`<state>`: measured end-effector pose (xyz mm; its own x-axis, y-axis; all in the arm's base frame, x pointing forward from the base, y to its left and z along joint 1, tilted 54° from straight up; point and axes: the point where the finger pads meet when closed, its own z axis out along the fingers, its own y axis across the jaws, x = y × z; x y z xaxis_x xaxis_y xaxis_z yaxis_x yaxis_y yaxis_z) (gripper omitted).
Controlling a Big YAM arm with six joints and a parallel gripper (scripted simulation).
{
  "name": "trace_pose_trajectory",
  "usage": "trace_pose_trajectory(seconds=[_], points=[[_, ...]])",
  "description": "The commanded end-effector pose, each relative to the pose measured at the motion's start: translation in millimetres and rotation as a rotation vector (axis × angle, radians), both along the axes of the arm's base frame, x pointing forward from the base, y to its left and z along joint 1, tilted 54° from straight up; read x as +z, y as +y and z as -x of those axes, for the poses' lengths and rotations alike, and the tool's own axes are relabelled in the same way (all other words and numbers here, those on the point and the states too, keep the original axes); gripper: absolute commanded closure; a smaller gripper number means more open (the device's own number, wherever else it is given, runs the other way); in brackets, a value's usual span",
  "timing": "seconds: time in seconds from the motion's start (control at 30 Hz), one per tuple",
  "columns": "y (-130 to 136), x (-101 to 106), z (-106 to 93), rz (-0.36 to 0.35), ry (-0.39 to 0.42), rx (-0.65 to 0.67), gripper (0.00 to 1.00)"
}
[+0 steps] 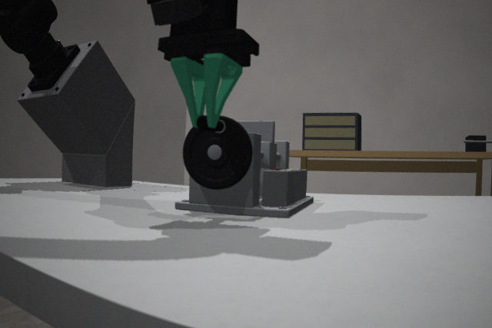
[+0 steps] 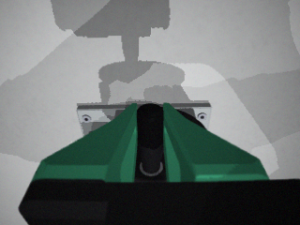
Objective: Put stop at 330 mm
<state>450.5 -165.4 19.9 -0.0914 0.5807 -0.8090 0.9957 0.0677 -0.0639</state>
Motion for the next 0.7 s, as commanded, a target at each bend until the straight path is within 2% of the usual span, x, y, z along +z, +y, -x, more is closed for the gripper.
trace_pose_trajectory(seconds=[0.0,0.13,0.4,0.67], points=[[17.2,9.5,3.1,0.001,-0.014,0.048,0.94],[7.4,7.9,13.3,-0.001,-0.002,0.031,0.94],[3.9,7.6,14.6,0.0,-0.012,0.024,0.94],[-8.8,5.4,27.4,0.004,-0.005,0.007,0.94]])
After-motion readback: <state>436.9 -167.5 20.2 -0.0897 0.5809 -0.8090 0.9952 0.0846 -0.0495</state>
